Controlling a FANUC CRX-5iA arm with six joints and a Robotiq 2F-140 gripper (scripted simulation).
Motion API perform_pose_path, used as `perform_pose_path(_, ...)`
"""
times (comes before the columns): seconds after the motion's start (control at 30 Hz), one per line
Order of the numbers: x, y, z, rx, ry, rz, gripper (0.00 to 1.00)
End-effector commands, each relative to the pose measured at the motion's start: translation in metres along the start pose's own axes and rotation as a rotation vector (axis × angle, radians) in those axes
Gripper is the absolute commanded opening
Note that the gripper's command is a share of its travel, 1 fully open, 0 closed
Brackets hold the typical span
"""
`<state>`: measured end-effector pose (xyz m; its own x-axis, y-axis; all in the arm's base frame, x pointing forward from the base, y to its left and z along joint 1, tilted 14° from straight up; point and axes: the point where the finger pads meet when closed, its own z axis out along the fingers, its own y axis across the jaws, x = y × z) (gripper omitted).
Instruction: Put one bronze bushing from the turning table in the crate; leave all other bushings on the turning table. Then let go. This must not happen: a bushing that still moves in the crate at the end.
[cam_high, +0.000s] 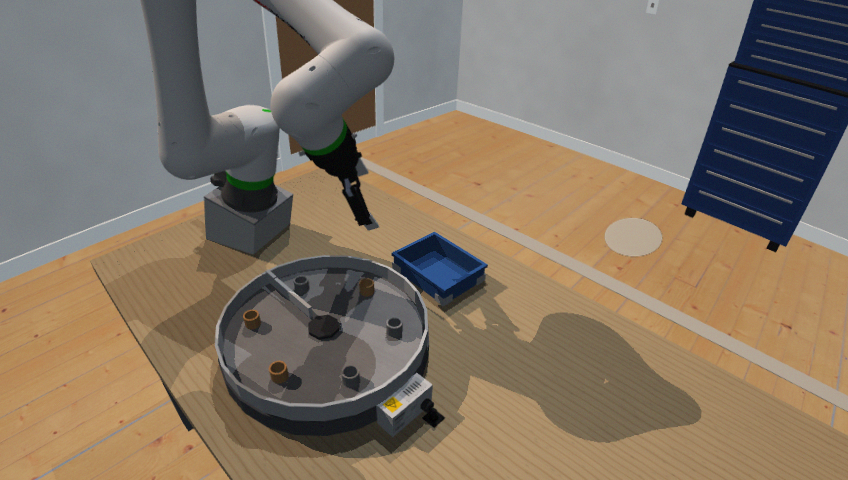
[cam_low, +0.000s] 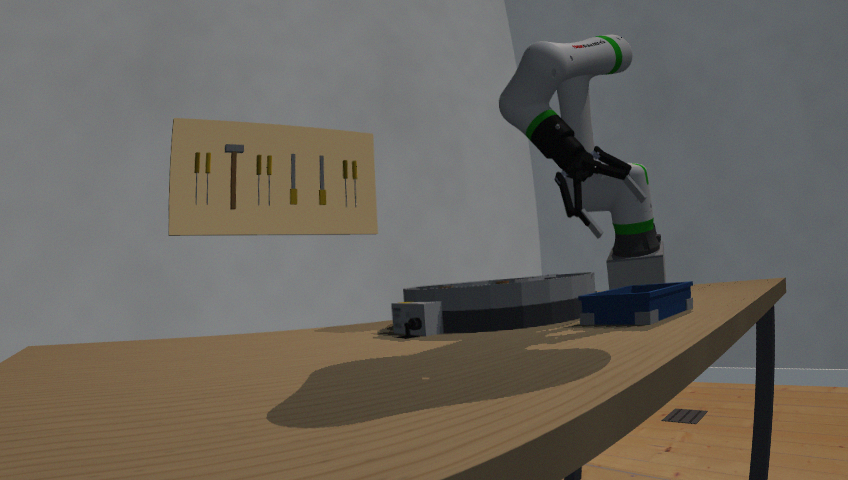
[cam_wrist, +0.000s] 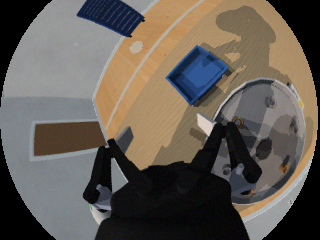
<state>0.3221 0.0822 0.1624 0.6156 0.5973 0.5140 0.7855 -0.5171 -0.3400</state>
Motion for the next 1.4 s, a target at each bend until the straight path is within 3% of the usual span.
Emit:
perform_pose_path(0.0,-0.027,0.017,-0.023,-0.073,-0.092,-0.12,1.0)
perform_pose_path(0.37,-0.099,0.07,-0.088,-0.285,-0.359,-0.457,1.0)
perform_pose_path(0.43,-0.099,0.07,-0.088,-0.285,-0.359,-0.457,1.0)
perform_pose_path(0.57,-0.131,0.093,-0.117,-0.378,-0.478,-0.605,1.0)
perform_pose_path(1.13,-0.135,0.096,-0.121,-0.39,-0.495,-0.626,1.0)
perform_pose_path(1.17,-0.135,0.096,-0.121,-0.39,-0.495,-0.626,0.07)
perform_pose_path(1.37,-0.135,0.096,-0.121,-0.39,-0.495,-0.626,0.07)
